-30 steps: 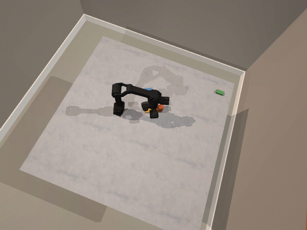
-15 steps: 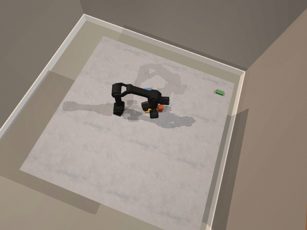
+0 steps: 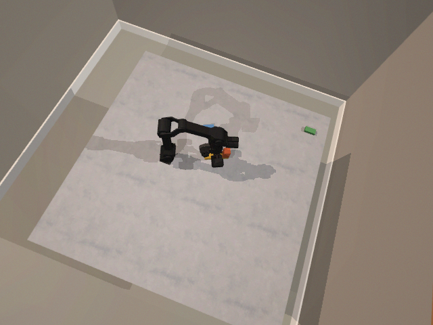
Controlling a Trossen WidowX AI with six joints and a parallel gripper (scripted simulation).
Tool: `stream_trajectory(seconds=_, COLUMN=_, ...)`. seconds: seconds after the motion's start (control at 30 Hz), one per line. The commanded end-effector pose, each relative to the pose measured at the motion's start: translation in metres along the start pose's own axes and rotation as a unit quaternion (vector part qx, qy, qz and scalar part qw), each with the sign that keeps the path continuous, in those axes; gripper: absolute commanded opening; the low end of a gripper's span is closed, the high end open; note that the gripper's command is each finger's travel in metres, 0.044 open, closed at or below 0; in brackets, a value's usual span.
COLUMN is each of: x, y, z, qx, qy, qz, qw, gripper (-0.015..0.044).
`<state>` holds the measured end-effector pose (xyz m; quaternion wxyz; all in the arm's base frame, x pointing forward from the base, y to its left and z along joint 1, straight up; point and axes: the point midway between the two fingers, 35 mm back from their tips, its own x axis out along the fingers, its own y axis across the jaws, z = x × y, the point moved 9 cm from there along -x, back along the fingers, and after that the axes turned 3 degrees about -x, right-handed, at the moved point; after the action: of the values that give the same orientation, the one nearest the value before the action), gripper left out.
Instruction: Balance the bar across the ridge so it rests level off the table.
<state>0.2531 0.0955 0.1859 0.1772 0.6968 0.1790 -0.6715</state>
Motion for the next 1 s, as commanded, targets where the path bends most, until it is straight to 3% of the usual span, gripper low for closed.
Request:
stream_trajectory(seconds=0.0, x=0.0026, y=-0.0003, z=0.0011, qx=0.002, qy=-0.003, qz=-0.001, qw=1.000, gripper=0.0000)
stream_trajectory(seconds=0.97, x=0.0051, y=-0.0003, z=0.0017, qx=0.002, qy=-0.003, qz=-0.001, qw=1.000, gripper=0.0000)
